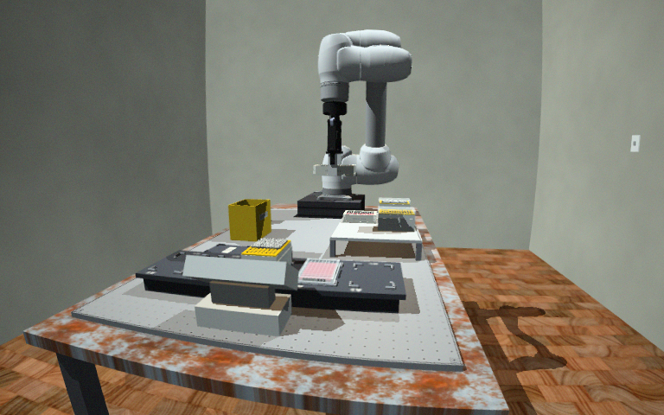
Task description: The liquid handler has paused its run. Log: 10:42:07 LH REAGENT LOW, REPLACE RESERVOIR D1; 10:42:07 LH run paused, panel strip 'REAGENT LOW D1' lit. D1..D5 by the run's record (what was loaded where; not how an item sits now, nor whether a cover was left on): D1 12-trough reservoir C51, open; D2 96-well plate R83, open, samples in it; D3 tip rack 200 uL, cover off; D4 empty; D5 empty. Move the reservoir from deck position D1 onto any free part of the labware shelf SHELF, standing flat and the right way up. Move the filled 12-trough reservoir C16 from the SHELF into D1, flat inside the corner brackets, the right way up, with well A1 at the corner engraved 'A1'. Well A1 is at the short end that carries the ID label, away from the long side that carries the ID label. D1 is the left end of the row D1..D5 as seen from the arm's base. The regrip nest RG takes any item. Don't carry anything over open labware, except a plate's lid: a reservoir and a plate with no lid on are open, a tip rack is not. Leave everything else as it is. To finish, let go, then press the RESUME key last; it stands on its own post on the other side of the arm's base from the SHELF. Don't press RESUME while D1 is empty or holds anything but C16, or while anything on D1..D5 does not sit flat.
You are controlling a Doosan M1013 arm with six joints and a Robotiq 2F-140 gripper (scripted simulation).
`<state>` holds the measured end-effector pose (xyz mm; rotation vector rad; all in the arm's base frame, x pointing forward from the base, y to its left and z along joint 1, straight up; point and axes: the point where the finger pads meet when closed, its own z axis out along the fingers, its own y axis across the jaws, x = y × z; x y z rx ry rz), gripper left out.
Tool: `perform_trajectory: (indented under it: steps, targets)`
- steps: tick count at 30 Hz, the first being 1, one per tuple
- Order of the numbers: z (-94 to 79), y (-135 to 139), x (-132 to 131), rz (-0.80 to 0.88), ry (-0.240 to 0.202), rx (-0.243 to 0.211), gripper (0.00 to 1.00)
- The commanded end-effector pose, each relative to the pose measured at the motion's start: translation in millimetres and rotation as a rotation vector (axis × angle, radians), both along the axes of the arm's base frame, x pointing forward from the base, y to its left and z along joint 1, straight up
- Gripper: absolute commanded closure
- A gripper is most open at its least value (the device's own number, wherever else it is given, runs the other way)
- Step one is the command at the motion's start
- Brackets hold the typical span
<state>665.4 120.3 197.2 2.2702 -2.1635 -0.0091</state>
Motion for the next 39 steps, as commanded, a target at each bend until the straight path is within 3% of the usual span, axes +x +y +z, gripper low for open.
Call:
perform_trajectory:
  steps: [1, 31, 39]
  targets:
    - [0.1, 7, 0, 0.000, 0.000, 0.000, 1.00]
    - [0.2, 68, -2, 0.000, 0.000, 0.000, 1.00]
    - [0.2, 69, -2, 0.000, 0.000, 0.000, 1.00]
